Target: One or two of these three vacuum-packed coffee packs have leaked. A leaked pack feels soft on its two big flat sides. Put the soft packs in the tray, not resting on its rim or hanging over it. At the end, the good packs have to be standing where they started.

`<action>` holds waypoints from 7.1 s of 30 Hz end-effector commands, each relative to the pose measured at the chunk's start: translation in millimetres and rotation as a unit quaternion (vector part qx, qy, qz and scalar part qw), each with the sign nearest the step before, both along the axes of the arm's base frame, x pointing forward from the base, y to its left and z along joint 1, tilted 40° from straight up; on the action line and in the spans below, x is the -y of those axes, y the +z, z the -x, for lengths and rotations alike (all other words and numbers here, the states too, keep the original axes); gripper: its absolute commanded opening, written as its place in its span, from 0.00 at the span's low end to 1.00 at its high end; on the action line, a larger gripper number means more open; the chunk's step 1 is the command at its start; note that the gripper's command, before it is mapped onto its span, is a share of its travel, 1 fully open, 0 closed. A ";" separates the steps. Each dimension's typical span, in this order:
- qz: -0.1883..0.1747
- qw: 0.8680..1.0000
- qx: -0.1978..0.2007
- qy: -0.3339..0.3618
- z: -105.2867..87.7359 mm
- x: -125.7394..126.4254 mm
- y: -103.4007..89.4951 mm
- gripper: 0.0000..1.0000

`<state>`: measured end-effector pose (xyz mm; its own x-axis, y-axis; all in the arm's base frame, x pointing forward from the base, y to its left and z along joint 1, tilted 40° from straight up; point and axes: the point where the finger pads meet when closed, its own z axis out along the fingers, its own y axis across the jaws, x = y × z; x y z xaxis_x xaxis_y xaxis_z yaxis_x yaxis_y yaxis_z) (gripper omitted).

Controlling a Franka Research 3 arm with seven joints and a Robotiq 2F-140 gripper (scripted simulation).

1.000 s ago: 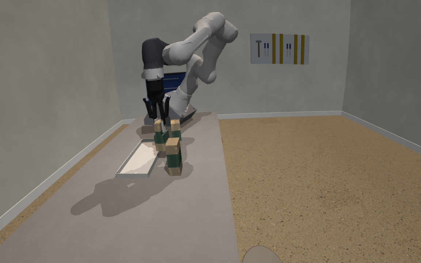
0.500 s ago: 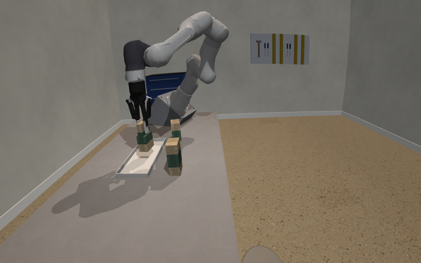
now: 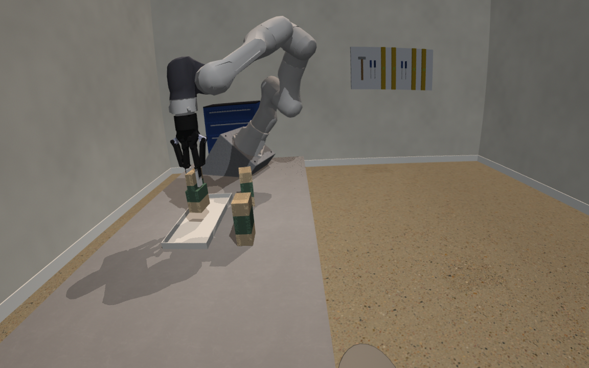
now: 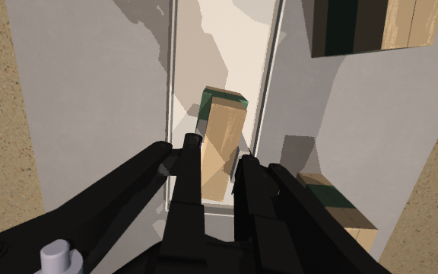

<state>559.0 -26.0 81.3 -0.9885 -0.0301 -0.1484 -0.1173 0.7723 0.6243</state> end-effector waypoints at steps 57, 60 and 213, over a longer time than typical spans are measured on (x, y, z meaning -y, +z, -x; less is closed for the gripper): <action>0.002 1.000 0.007 0.007 -5.2 -24.4 -32.5 0.23; 0.002 1.000 0.007 0.007 -5.2 -24.4 -32.5 0.23; 0.008 0.998 0.041 0.048 -91.1 -151.5 153.3 0.53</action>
